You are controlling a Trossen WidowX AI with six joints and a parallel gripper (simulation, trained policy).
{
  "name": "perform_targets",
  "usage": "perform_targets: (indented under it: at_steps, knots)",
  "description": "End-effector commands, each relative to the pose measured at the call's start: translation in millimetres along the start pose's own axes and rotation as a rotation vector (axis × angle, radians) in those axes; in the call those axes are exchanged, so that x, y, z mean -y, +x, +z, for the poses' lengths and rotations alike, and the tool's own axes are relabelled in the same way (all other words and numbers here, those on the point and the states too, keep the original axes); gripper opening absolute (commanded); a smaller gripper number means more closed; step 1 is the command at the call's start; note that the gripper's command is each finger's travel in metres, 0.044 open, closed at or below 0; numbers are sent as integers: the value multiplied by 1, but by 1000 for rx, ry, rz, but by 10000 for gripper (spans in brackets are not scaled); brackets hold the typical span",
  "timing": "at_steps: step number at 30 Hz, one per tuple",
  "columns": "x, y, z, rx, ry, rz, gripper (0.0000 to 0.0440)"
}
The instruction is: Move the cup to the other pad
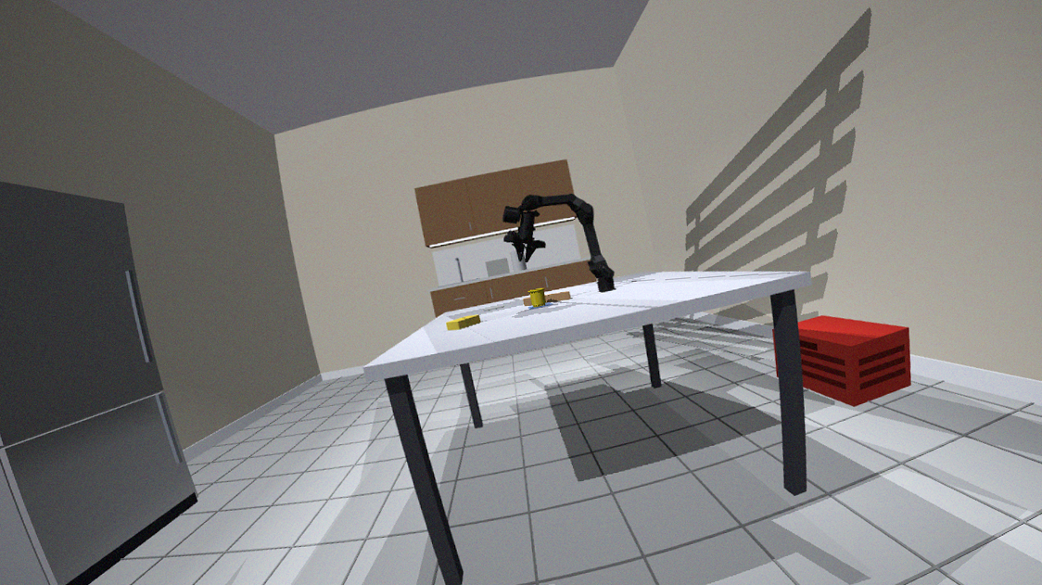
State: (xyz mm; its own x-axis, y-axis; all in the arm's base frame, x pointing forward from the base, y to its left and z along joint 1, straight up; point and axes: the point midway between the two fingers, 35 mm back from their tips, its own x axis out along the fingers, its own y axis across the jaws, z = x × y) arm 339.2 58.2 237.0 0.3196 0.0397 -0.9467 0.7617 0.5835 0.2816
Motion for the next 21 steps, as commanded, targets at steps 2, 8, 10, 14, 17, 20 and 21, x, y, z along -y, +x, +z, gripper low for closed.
perform_targets:
  at_steps: [2, 8, 10, 14, 17, 20, 21]
  knots:
    - [8, 14, -4, -30, 6, -80, 155]
    - [20, 28, -10, -65, 11, -179, 158]
    - [24, 32, -11, -76, 13, -211, 158]
    - [32, 41, -15, -94, 20, -273, 159]
    - [37, 48, -17, -103, 28, -312, 161]
    - [42, 56, -19, -109, 37, -345, 164]
    - [43, 58, -20, -110, 40, -355, 165]
